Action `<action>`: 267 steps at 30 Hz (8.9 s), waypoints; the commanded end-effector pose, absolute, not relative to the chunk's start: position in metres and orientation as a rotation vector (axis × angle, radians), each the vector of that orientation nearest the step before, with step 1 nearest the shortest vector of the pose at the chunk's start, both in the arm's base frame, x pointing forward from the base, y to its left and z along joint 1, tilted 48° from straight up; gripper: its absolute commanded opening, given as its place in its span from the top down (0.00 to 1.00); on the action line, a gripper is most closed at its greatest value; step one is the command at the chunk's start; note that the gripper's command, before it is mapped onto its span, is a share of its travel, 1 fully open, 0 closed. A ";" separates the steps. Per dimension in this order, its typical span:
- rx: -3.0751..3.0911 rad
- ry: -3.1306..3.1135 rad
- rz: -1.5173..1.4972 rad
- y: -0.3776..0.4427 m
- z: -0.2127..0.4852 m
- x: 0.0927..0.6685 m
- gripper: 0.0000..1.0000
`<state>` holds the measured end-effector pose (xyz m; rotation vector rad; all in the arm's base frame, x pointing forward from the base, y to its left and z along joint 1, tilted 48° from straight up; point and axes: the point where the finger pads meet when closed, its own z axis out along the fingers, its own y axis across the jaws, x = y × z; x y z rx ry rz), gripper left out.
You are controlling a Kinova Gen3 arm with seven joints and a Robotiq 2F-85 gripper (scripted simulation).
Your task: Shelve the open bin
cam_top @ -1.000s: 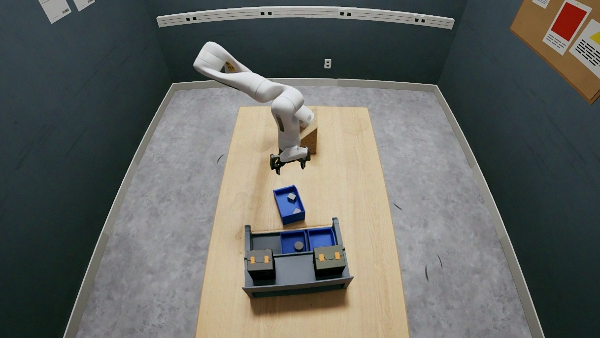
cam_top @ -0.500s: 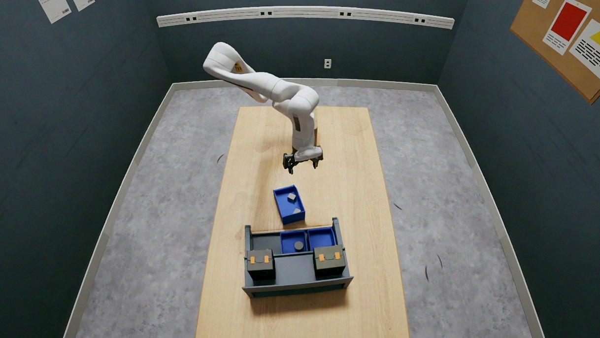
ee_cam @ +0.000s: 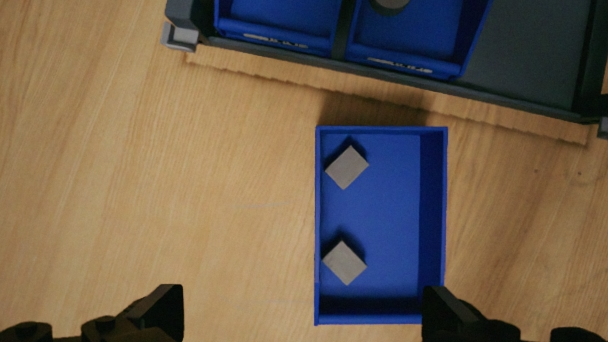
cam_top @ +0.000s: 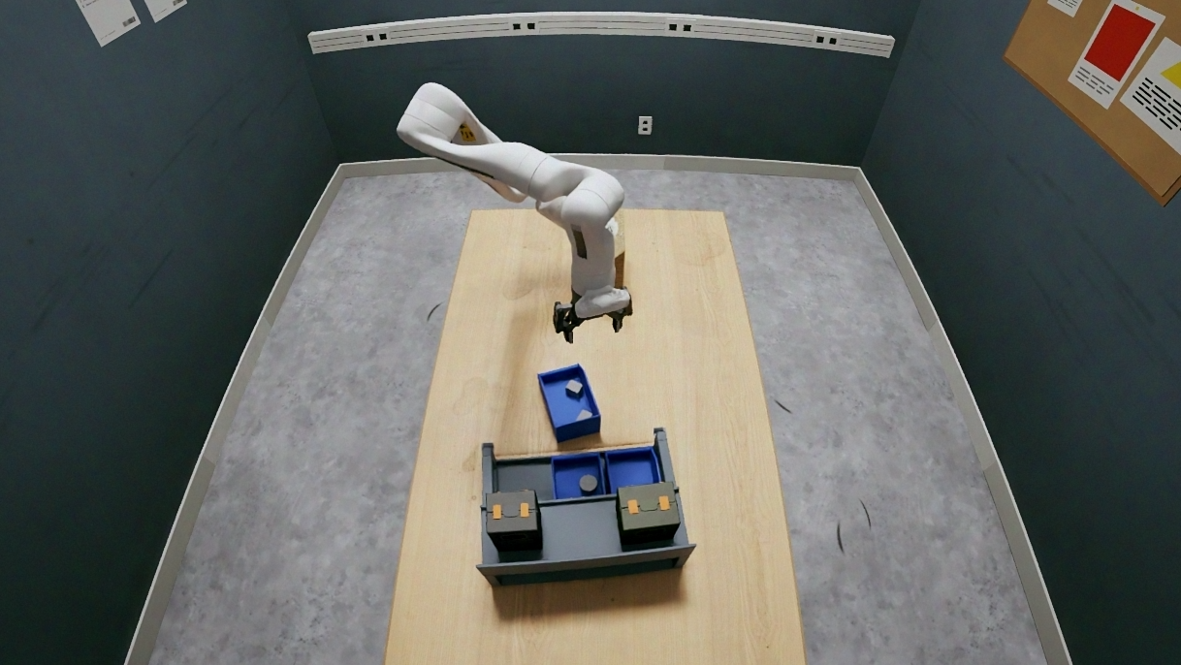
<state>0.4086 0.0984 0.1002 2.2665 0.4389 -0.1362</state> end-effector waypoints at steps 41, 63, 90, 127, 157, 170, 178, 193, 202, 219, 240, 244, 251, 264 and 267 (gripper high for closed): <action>2.267 0.440 -0.134 0.095 0.105 0.410 0.00; 2.267 0.440 -0.134 0.087 0.102 0.410 0.00; 2.267 0.440 -0.134 0.089 0.102 0.410 0.00; 2.267 0.440 -0.134 0.019 0.039 0.415 0.00; 2.267 0.440 -0.134 0.027 0.046 0.414 0.00; 2.267 0.440 -0.134 0.029 0.048 0.414 0.00; 2.267 0.440 -0.134 0.029 0.048 0.414 0.00; 2.267 0.440 -0.134 0.030 0.049 0.414 0.00; 2.267 0.440 -0.134 0.030 0.049 0.414 0.65; 2.267 0.440 -0.134 0.030 0.049 0.414 0.65; 2.267 0.440 -0.134 0.007 0.028 0.415 0.65; 2.267 0.440 -0.134 0.007 0.028 0.415 0.65; 2.267 0.440 -0.134 -0.026 -0.002 0.417 0.65; 2.267 0.440 -0.134 -0.025 -0.001 0.417 0.65; 2.267 0.440 -0.134 -0.025 -0.001 0.417 0.65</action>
